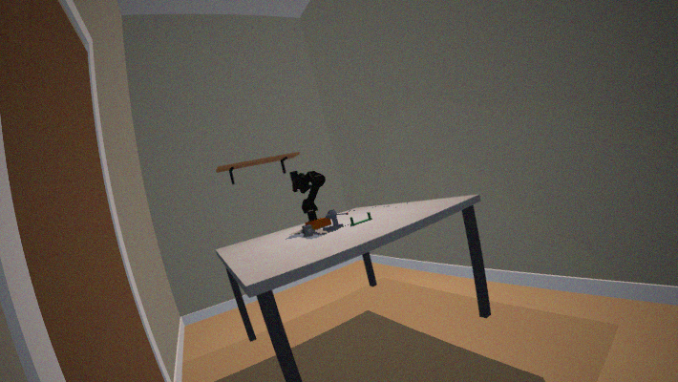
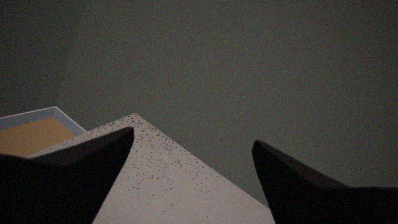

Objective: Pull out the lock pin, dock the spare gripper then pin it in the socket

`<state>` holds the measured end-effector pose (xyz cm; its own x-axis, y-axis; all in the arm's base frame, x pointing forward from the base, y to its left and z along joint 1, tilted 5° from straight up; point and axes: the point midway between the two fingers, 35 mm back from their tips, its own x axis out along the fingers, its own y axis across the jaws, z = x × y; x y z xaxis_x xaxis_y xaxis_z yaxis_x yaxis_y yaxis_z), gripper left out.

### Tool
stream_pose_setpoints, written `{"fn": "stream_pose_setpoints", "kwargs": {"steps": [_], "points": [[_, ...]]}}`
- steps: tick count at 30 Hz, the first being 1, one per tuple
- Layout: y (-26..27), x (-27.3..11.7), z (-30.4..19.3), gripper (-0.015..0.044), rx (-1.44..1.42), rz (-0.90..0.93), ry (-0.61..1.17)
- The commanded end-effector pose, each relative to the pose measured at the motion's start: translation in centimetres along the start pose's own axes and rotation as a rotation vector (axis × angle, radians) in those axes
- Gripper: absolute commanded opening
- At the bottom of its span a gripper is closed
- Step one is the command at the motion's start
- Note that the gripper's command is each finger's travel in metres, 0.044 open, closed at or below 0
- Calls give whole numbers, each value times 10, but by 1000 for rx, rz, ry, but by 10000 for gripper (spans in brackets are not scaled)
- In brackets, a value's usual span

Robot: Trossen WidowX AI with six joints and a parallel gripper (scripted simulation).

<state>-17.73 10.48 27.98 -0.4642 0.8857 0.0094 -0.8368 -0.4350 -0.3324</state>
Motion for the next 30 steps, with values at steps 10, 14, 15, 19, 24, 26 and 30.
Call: {"fn": "stream_pose_setpoints", "kwargs": {"steps": [10,14,15,19,24,26,30], "points": [[97,-72,38,300,-323,531,-211],[129,-126,47,300,-474,765,-348],[135,-141,48,300,-511,821,-386],[150,-204,48,300,-659,1038,-554],[147,-288,38,300,-838,1285,-798],[139,-320,30,300,-908,1375,-906],[112,-381,10,300,-1041,1537,-1141]]}}
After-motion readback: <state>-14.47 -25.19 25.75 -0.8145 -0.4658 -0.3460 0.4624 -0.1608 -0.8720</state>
